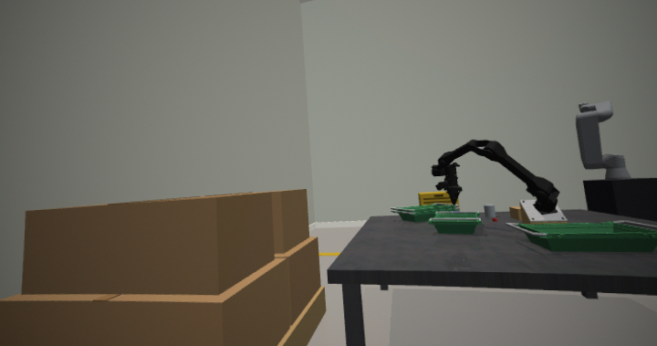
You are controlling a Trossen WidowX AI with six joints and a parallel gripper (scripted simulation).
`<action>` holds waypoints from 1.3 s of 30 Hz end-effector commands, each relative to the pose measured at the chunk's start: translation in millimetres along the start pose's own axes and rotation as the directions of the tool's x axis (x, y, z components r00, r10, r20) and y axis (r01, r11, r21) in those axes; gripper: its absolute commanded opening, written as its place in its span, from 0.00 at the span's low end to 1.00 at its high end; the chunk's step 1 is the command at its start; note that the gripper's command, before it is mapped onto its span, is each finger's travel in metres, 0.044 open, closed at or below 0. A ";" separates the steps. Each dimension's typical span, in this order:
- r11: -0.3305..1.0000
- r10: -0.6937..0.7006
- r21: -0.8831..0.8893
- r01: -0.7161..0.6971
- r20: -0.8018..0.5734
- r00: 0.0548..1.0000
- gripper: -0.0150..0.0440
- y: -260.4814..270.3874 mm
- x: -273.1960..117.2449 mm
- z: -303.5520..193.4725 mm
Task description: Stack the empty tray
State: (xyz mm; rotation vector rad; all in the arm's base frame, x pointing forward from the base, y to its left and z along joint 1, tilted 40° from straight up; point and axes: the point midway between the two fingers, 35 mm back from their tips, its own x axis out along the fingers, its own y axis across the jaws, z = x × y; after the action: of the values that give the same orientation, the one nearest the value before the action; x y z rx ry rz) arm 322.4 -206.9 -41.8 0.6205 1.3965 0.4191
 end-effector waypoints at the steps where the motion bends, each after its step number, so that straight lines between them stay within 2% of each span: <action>1: 0.976 0.007 0.216 -0.004 -0.011 1.000 0.40 -16.8 8.5 -12.3; 9: 0.976 0.007 0.216 -0.004 -0.010 1.000 0.40 -17.0 13.0 -12.0; 23: 0.976 0.009 0.216 -0.006 -0.010 1.000 0.40 -15.9 68.7 -12.7; 39: 0.976 0.009 0.216 -0.007 -0.010 1.000 0.40 13.5 34.7 -5.7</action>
State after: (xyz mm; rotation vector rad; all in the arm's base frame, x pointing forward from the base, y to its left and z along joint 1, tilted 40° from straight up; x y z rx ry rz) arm 315.6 -184.1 -71.7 0.7944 1.4734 0.2597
